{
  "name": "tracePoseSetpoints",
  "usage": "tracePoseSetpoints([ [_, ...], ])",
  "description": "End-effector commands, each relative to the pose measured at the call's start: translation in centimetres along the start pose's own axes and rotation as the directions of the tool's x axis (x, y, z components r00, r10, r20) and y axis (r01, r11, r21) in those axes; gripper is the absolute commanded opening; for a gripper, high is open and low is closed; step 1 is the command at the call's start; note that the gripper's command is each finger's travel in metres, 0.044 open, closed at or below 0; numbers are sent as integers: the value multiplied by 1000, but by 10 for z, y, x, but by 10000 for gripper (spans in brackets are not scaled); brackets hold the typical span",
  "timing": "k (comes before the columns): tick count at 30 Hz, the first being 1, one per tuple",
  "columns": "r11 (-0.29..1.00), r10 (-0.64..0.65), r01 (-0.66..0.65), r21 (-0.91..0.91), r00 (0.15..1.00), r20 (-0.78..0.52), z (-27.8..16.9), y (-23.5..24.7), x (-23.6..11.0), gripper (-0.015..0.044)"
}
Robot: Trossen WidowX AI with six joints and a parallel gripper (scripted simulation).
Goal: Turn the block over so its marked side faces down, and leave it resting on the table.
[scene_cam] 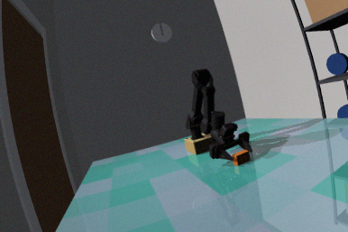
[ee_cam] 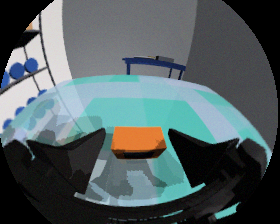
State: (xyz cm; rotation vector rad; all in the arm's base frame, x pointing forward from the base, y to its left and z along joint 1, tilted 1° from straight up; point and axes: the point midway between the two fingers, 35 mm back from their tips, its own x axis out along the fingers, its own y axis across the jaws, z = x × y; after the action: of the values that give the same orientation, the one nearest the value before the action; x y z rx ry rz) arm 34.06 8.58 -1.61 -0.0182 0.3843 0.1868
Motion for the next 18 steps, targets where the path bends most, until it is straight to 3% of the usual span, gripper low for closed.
tracePoseSetpoints([
  [1, 1000, -5, 5, -5, 1000, 0, 0, -1, 0, 440],
  [18, 1000, -5, 5, -6, 1000, -6, 0, -1, 1, 440],
])
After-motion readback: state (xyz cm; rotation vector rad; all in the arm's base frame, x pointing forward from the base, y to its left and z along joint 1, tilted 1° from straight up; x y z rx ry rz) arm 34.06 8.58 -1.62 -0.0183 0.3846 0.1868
